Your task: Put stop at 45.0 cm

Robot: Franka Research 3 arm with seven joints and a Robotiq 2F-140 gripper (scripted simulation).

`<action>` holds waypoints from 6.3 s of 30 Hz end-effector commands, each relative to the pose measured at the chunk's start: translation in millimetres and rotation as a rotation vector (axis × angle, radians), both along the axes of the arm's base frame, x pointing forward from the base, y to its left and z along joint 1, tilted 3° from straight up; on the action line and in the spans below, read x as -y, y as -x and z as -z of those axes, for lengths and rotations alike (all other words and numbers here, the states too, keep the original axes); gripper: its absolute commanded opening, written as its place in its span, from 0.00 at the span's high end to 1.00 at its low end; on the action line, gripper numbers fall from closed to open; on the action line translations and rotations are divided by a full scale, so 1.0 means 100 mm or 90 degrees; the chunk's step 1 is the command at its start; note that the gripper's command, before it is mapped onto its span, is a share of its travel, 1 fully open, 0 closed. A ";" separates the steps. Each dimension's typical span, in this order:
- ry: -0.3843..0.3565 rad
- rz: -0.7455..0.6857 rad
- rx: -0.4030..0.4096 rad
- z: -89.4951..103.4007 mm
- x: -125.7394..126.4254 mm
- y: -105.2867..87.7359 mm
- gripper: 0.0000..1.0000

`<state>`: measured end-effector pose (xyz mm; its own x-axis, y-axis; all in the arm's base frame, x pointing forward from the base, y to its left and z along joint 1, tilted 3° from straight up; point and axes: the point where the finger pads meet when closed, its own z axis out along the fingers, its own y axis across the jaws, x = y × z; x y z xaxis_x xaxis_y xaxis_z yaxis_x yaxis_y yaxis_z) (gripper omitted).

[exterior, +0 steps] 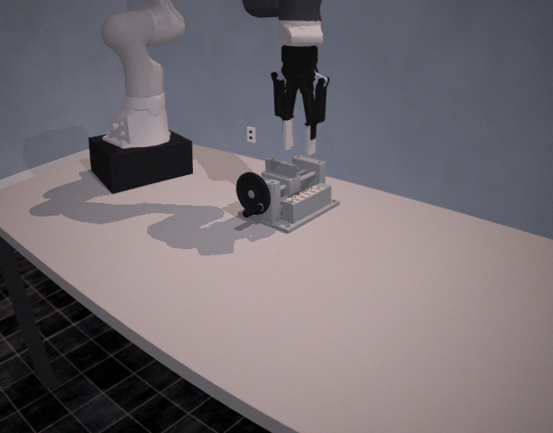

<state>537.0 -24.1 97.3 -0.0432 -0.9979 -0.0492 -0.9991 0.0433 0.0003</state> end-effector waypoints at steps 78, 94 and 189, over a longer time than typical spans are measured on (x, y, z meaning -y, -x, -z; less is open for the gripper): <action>0.004 0.028 0.007 0.06 0.01 -0.04 0.67; 0.004 0.028 0.007 0.06 0.01 -0.04 0.67; 0.004 0.028 0.007 1.31 1.10 0.43 0.67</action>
<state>491.5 -133.8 -33.7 -0.0925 -0.9948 -0.0435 -0.9957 0.0929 -0.0064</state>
